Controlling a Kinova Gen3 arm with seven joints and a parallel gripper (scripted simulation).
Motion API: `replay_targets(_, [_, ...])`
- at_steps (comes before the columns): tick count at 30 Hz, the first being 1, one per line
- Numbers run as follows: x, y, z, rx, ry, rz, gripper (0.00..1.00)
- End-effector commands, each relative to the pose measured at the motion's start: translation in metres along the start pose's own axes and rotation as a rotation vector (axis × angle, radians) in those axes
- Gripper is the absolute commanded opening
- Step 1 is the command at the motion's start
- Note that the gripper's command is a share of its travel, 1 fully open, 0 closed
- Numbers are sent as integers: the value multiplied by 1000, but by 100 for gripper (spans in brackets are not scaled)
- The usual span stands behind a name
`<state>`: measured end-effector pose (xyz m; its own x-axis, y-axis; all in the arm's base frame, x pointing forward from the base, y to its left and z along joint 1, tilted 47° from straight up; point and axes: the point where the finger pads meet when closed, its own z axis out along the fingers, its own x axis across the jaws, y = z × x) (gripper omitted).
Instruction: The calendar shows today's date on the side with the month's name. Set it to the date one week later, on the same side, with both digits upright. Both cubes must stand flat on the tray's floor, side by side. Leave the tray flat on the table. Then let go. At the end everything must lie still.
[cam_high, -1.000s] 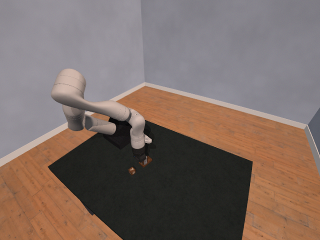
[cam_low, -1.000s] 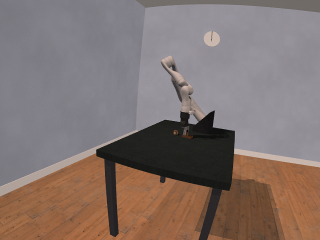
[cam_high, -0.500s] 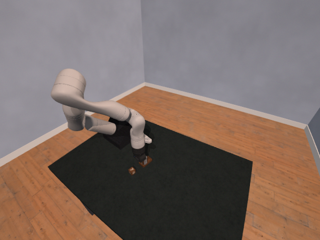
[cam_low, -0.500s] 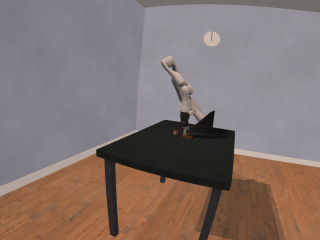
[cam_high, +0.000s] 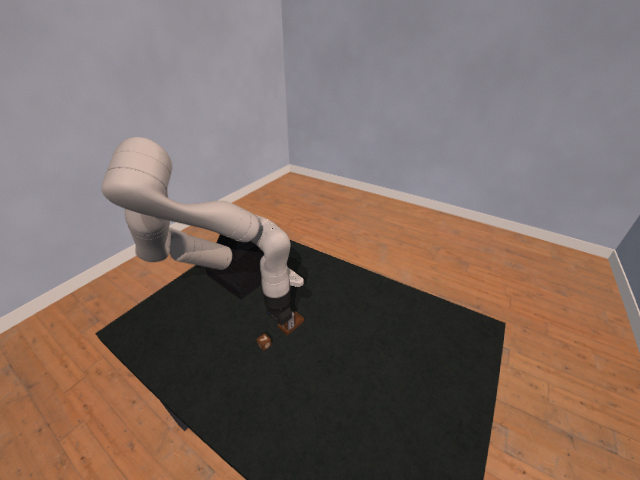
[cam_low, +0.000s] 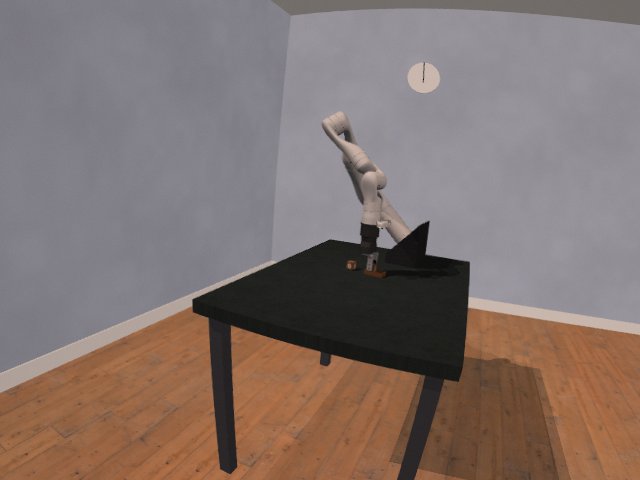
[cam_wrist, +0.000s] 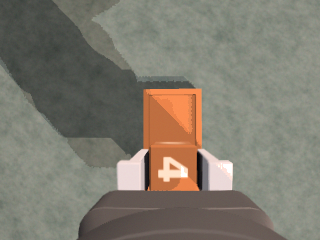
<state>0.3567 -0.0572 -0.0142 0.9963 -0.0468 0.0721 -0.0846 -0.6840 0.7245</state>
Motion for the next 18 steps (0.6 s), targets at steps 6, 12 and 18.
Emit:
replay_targets(6, [0,0,-1,1,1,0,60])
replay_targets(12, [0,0,-1,1,1,0,66])
replay_targets(18, [0,0,-1,1,1,0,78])
